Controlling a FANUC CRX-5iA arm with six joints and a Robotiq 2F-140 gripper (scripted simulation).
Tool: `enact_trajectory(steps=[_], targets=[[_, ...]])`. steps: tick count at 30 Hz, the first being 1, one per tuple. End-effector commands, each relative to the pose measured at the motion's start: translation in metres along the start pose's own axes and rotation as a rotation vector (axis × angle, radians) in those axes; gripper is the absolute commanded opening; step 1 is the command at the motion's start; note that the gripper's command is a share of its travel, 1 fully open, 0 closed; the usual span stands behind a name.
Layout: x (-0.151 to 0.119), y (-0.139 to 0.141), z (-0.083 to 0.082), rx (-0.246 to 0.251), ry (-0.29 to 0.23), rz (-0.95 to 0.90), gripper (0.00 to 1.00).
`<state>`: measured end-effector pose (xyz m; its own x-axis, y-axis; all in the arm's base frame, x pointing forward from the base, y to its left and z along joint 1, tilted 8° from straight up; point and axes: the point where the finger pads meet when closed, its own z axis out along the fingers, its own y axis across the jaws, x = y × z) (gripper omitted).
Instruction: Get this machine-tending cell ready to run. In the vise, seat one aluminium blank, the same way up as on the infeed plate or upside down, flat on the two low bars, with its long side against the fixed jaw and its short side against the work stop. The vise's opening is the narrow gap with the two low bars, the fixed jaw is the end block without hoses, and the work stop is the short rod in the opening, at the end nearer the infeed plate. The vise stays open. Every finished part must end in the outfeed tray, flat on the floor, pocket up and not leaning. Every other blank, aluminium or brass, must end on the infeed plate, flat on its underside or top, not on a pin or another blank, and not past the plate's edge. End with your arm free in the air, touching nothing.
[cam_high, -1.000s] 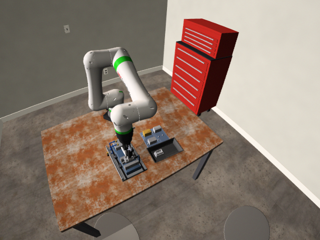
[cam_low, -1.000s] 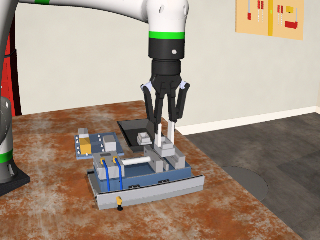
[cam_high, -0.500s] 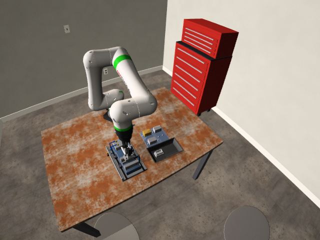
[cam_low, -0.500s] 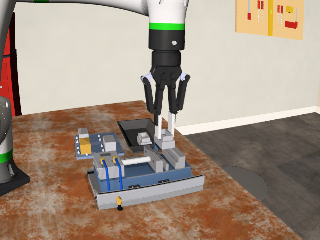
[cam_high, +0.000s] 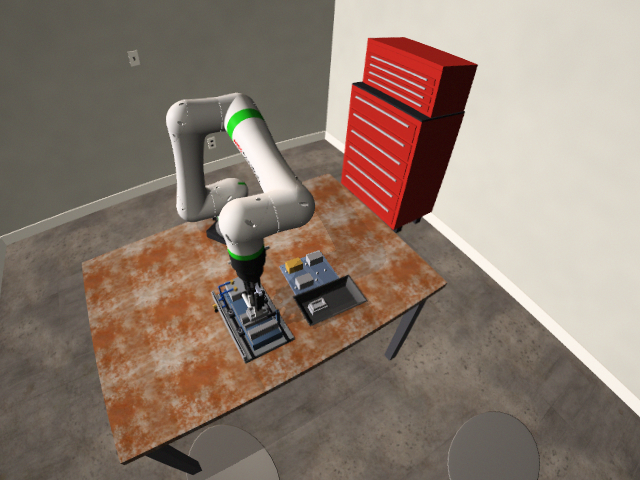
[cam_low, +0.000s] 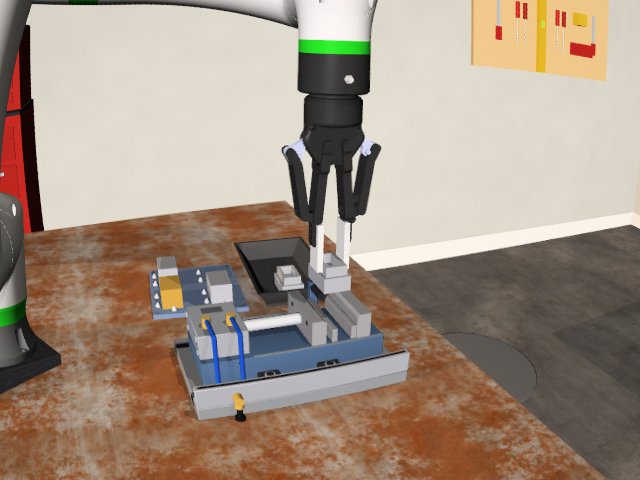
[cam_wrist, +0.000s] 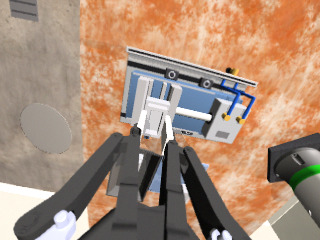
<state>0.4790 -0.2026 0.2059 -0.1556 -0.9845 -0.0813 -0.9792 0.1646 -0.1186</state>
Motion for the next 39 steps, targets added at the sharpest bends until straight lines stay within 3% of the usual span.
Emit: enact_trajectory(steps=[1, 9, 23, 25, 27, 39], targets=[[0.0, 0.0, 0.0, 0.0, 0.0, 0.0, 0.0], [-0.023, -0.009, 0.0, -0.002, 0.001, 0.005, 0.0], [-0.156, -0.037, 0.003, -0.006, 0.004, 0.033, 0.0], [-0.156, -0.037, 0.003, -0.006, 0.004, 0.033, 0.0], [-0.189, -0.039, 0.003, -0.005, 0.005, 0.04, 0.0], [-0.298, -0.03, 0.001, -0.001, 0.002, 0.062, 0.0]])
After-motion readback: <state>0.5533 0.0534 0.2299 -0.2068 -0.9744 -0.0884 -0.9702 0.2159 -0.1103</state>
